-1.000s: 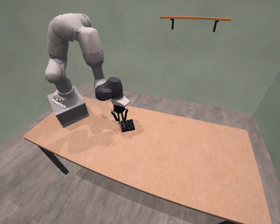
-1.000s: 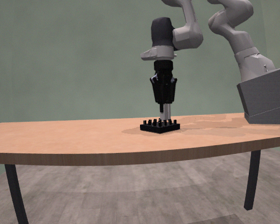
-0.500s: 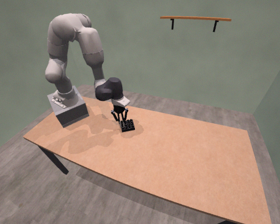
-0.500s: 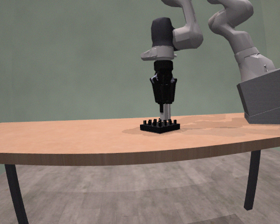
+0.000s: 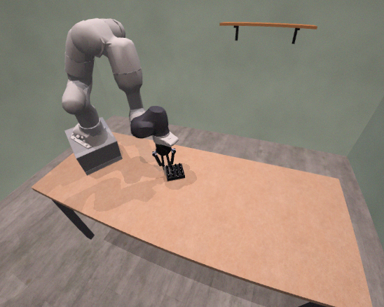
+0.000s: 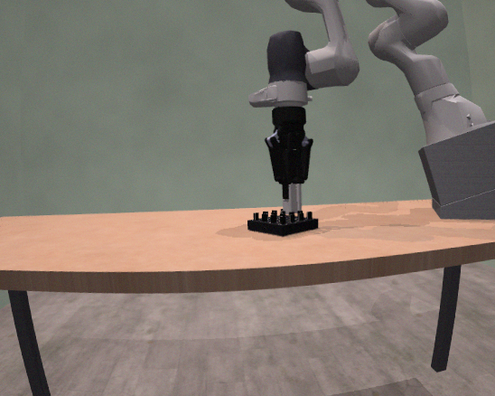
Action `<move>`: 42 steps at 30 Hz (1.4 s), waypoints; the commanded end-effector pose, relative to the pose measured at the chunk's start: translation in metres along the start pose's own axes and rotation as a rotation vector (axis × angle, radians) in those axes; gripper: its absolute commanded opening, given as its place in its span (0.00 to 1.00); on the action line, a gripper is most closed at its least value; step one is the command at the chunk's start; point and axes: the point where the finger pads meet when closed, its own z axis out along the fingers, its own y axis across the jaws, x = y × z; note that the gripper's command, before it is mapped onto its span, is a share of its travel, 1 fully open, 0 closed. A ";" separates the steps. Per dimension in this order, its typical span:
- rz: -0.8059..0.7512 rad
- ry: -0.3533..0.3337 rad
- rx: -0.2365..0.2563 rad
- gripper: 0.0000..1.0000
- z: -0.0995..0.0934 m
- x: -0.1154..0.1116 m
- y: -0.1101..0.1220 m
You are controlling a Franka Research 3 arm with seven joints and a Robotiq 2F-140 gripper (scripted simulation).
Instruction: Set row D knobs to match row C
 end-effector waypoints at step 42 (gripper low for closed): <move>0.006 0.000 0.004 0.05 0.000 0.001 -0.002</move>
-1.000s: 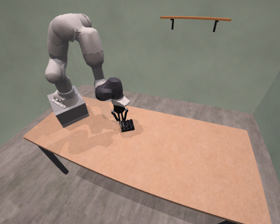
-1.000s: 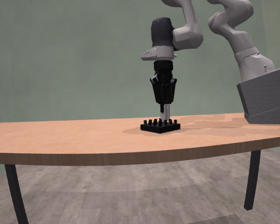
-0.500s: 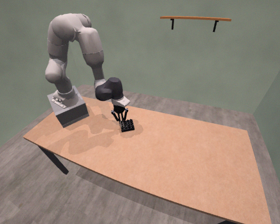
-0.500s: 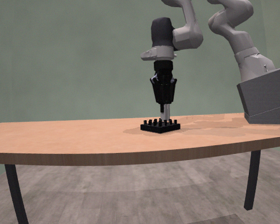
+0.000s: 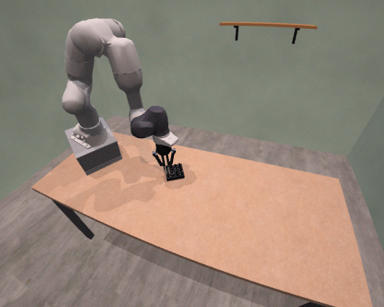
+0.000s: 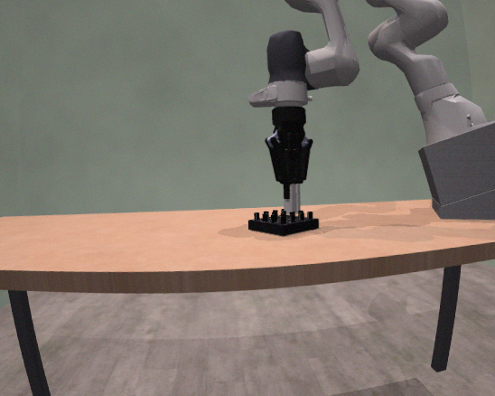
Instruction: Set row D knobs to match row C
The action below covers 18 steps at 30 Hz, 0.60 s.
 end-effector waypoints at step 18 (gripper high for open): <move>-0.037 0.000 0.003 0.05 0.000 0.001 -0.002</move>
